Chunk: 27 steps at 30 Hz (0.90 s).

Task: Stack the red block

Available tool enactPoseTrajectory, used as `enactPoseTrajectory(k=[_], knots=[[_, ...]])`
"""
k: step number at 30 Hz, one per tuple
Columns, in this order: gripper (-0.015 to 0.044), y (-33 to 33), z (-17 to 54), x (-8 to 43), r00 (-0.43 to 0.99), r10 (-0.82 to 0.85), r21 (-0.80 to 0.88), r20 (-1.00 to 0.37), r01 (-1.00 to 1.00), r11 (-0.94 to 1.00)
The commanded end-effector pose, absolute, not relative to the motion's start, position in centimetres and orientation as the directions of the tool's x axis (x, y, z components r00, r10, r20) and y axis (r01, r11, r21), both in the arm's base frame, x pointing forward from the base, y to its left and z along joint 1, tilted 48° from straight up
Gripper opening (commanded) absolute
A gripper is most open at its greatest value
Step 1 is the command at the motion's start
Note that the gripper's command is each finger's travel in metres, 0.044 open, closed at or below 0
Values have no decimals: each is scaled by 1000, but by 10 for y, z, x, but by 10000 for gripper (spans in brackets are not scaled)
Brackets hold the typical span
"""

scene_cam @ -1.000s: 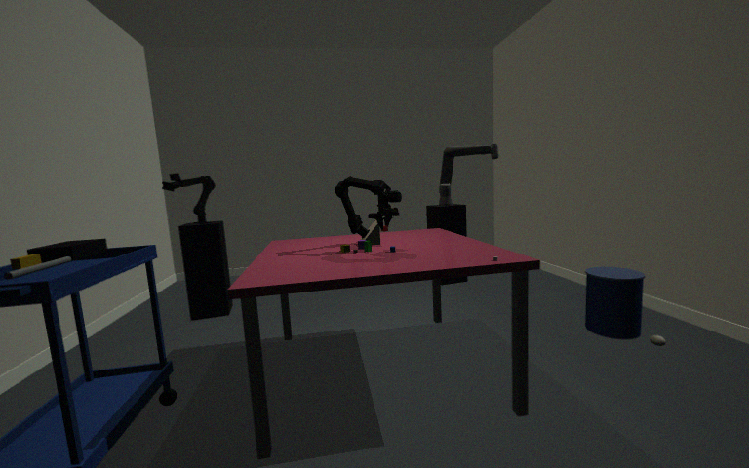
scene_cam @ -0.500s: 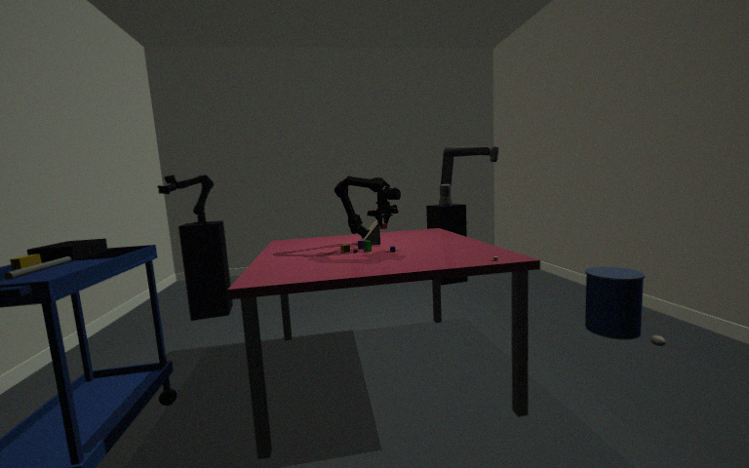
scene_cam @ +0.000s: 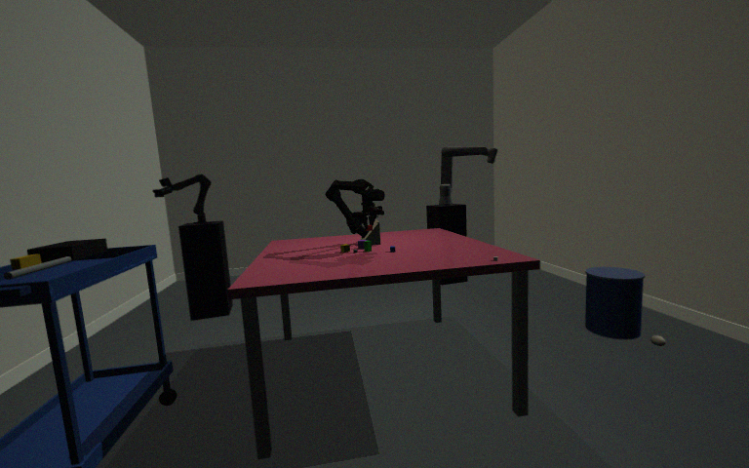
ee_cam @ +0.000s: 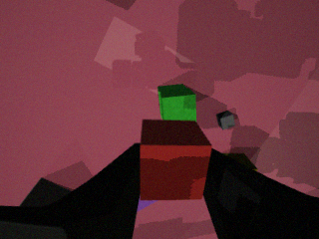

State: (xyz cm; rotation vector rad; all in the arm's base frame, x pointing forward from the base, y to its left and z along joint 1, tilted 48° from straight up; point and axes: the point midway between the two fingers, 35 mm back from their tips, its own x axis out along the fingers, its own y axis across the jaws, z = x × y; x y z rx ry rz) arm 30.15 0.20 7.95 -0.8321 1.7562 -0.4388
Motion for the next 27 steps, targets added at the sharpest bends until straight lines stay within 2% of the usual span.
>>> enactPoseTrajectory(k=[1,27], knots=[[0,-6,91,305,-155,-723,-657,-674,-321,682],[0,-50,52,297,-155,-724,-659,-672,-320,680]])
